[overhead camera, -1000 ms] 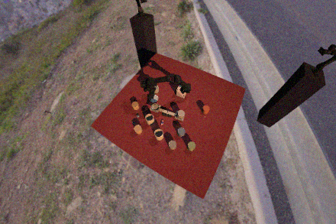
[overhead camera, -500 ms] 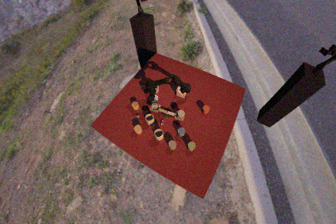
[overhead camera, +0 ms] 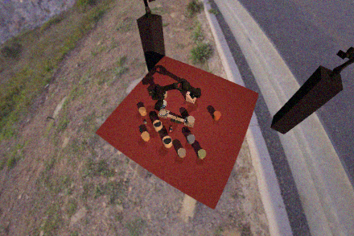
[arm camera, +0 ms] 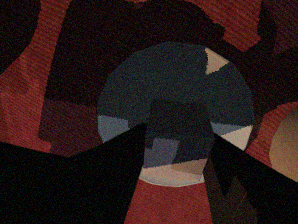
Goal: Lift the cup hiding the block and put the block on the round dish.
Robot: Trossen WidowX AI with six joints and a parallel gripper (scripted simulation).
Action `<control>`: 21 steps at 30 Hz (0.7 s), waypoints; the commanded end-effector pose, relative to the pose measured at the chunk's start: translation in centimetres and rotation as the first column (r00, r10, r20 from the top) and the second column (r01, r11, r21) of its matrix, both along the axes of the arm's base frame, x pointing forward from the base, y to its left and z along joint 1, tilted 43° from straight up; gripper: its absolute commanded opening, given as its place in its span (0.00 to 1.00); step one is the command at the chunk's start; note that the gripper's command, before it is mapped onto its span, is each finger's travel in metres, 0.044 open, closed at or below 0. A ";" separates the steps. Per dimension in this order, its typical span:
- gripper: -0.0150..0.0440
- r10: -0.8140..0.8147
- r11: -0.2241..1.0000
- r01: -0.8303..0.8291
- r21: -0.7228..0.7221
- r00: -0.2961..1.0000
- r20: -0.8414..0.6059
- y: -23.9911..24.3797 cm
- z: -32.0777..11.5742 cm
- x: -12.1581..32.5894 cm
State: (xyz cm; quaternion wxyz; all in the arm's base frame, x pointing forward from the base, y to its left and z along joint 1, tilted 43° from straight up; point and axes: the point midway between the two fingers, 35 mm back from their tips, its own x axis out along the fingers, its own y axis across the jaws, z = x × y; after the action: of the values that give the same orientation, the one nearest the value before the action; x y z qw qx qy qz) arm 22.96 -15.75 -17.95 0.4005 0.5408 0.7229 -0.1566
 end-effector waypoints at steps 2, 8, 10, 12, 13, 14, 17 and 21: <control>0.34 0.000 1.000 0.000 0.000 1.000 0.000 0.0 0.0 0.0; 0.61 0.000 1.000 0.000 0.000 1.000 0.000 0.0 0.0 0.0; 0.70 0.000 1.000 0.000 0.000 1.000 0.000 0.0 0.0 0.0; 0.79 0.000 1.000 0.000 0.000 1.000 0.000 0.0 0.0 0.0; 0.83 0.000 1.000 0.000 0.000 1.000 0.000 0.0 0.0 0.0; 0.88 0.000 1.000 0.000 0.000 1.000 0.000 0.0 0.0 0.0; 1.00 -0.001 1.000 0.001 0.001 1.000 -0.001 -0.9 0.9 0.2; 1.00 -0.003 1.000 0.003 0.005 1.000 -0.006 -3.8 4.3 0.4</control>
State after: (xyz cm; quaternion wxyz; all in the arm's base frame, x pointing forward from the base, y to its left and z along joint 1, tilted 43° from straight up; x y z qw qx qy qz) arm 22.95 -17.20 -15.97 0.3868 0.5430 0.7293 -0.1540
